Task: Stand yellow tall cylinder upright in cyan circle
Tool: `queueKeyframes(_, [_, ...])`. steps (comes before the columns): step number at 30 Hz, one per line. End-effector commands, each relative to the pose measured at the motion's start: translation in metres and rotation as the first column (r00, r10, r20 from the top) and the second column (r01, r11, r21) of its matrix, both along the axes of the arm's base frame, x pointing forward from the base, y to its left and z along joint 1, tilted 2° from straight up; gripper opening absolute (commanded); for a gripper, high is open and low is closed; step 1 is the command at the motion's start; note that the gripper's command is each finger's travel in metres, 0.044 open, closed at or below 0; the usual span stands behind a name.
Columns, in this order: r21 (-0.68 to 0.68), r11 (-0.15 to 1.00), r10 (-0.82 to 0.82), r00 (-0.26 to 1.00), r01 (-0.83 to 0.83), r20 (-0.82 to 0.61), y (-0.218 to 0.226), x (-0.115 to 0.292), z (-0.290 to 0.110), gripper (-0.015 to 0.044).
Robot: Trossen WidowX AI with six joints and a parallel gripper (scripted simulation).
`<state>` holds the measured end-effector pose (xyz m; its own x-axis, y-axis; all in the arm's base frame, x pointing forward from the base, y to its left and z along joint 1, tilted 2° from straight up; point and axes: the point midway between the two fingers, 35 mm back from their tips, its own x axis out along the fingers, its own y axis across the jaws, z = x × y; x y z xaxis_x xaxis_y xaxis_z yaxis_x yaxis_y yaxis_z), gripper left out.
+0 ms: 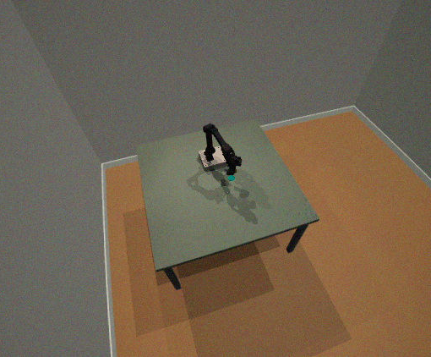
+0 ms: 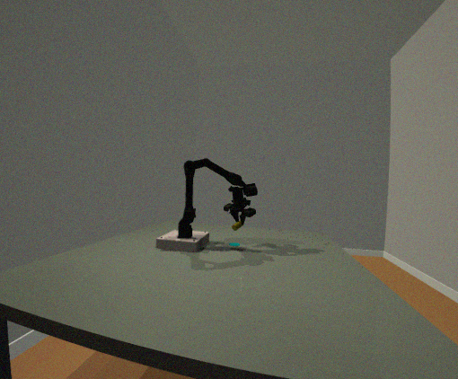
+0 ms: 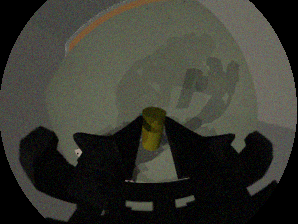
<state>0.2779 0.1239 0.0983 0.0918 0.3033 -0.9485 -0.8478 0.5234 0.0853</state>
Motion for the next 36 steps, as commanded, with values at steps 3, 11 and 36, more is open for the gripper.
queueKeyframes(3, [0.046,0.999,-0.021,1.0,0.02,0.016,0.0,0.003,0.0,0.0105])
queueKeyframes(11, [0.102,0.994,-0.039,0.999,0.036,0.033,0.001,0.006,-0.003,0.0105])
queueKeyframes(36, [0.269,0.961,-0.092,0.992,0.065,0.092,-0.001,0.016,-0.008,0.0105])
